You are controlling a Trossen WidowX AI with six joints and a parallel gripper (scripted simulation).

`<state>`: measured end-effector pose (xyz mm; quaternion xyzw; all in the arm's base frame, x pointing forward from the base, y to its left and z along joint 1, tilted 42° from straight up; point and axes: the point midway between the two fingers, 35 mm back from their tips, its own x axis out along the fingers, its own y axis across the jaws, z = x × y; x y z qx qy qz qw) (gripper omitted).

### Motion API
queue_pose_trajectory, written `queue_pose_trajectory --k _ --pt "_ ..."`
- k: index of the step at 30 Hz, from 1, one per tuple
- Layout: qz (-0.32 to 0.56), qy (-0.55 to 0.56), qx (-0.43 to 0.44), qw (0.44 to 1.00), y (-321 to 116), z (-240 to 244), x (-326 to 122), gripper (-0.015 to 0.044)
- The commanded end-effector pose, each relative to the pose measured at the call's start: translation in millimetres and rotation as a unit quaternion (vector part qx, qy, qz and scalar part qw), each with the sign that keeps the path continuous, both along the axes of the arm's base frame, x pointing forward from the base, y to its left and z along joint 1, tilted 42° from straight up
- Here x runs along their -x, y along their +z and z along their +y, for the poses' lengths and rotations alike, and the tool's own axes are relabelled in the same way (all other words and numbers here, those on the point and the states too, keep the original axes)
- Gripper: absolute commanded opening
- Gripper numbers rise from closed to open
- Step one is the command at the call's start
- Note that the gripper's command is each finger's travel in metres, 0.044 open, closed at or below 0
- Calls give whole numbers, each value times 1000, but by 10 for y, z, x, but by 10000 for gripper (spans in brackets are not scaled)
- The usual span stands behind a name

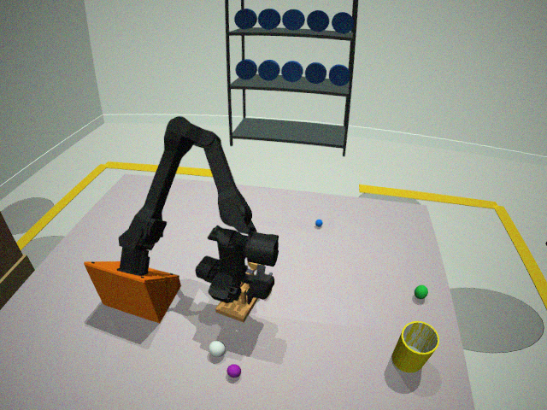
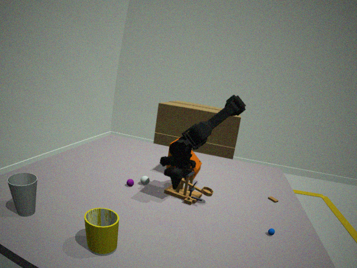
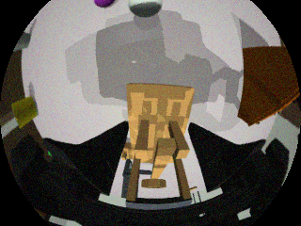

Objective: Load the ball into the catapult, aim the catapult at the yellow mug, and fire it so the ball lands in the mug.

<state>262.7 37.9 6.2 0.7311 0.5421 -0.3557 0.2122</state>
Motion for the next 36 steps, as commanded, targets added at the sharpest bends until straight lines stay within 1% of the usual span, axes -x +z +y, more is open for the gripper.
queue_pose_trajectory --k 1,5,11,13,15,17,20,28,36 --pt "-1 0 0 1000 4 -3 -3 256" --pt "-1 0 0 1000 4 -3 -3 151" --pt "-1 0 0 1000 4 -3 -3 111" --pt "0 0 1 1000 82 -79 8 59" --pt "1 0 1 1000 289 -258 57 6" --pt "1 0 1 1000 378 -325 85 0" --pt "-7 9 3 1000 385 -341 34 0" --pt "-95 109 24 989 429 -519 -559 0" --pt "-183 211 46 959 387 -681 -1187 0"
